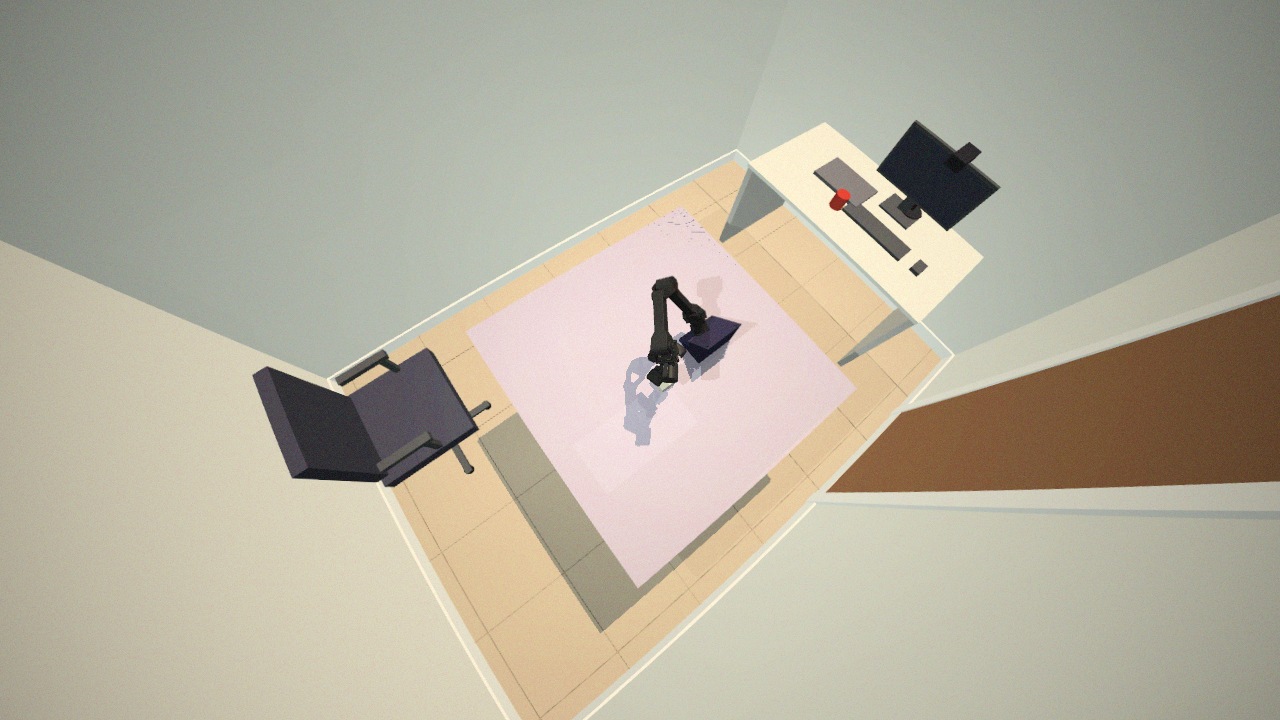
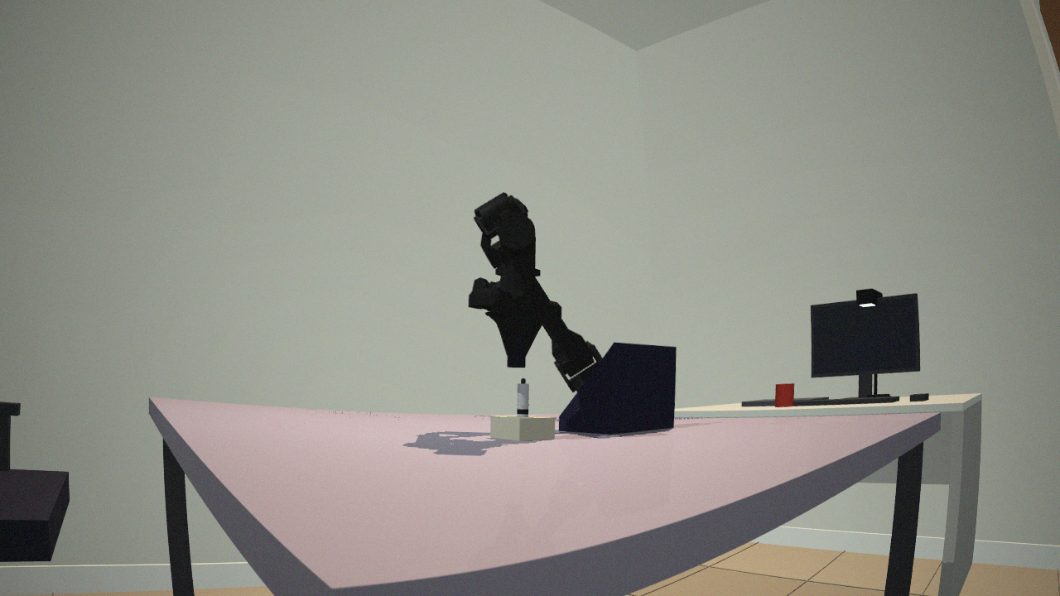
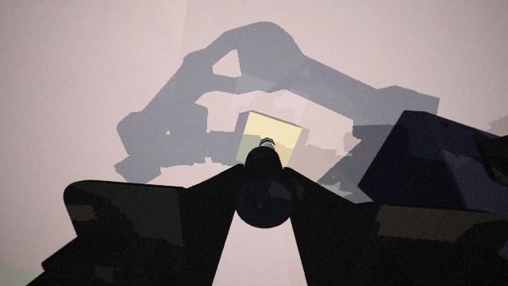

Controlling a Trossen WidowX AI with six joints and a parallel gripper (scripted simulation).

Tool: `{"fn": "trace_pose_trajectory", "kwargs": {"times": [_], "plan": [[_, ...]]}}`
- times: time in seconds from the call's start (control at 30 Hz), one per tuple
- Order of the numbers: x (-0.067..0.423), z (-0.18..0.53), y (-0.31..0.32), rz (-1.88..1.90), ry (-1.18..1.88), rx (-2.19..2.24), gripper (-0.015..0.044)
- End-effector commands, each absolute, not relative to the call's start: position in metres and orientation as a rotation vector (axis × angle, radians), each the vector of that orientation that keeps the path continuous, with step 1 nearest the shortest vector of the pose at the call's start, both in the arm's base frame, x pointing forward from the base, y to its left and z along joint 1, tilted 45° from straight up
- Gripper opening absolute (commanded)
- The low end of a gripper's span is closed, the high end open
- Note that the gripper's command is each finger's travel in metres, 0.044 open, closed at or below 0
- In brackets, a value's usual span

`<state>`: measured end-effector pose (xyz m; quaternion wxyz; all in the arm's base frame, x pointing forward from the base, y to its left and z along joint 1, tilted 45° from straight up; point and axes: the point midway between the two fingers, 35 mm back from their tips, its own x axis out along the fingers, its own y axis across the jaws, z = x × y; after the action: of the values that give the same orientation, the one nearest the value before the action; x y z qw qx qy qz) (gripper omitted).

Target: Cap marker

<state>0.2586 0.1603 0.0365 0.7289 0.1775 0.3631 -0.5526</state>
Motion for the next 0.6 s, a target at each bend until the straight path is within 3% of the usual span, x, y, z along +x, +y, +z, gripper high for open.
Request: {"fn": "trace_pose_trajectory", "kwargs": {"times": [0.0, 0.57], "plan": [[0.250, 0.030, 0.165, -1.232, 0.793, 0.385, 0.0000], [0.252, 0.018, 0.154, -1.232, 0.792, 0.385, 0.0000]]}}
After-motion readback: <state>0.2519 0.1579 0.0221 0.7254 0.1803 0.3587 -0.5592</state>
